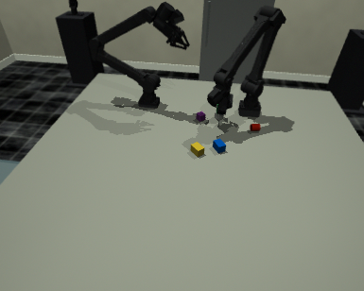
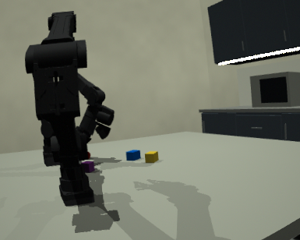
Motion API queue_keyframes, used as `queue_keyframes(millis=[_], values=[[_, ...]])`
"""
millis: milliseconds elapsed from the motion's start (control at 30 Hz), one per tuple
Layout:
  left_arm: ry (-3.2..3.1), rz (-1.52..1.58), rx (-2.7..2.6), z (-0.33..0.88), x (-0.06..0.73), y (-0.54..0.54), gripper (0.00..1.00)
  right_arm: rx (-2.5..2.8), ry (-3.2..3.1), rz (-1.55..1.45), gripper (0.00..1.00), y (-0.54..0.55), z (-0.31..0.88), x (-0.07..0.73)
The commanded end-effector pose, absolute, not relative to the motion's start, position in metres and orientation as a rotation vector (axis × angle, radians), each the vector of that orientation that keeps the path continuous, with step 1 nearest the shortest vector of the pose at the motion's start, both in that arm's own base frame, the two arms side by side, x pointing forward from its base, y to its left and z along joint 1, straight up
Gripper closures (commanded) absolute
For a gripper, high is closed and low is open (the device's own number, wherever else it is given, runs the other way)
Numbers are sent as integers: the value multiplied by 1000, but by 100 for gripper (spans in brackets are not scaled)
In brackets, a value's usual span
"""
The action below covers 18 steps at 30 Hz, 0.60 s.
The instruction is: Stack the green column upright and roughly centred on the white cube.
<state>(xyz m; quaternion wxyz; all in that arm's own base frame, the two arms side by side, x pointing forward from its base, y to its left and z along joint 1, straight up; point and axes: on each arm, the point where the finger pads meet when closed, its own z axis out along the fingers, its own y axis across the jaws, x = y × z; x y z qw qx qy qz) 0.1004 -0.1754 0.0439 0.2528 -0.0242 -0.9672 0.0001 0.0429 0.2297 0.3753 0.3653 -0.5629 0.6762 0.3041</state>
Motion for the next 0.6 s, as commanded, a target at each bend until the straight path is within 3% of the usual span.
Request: queue_keyframes(millis=[0, 67, 100, 567], values=[[-2667, 53, -82, 64, 121, -188, 24, -1422, 1707, 807, 54, 229, 399, 42], [-2668, 51, -82, 70, 123, -188, 2, -1422, 1707, 807, 54, 229, 399, 42], [-2669, 51, -82, 75, 126, -188, 0, -1422, 1707, 807, 54, 229, 399, 42], [-2605, -23, -76, 95, 130, -187, 0, -1422, 1707, 807, 54, 229, 399, 42]])
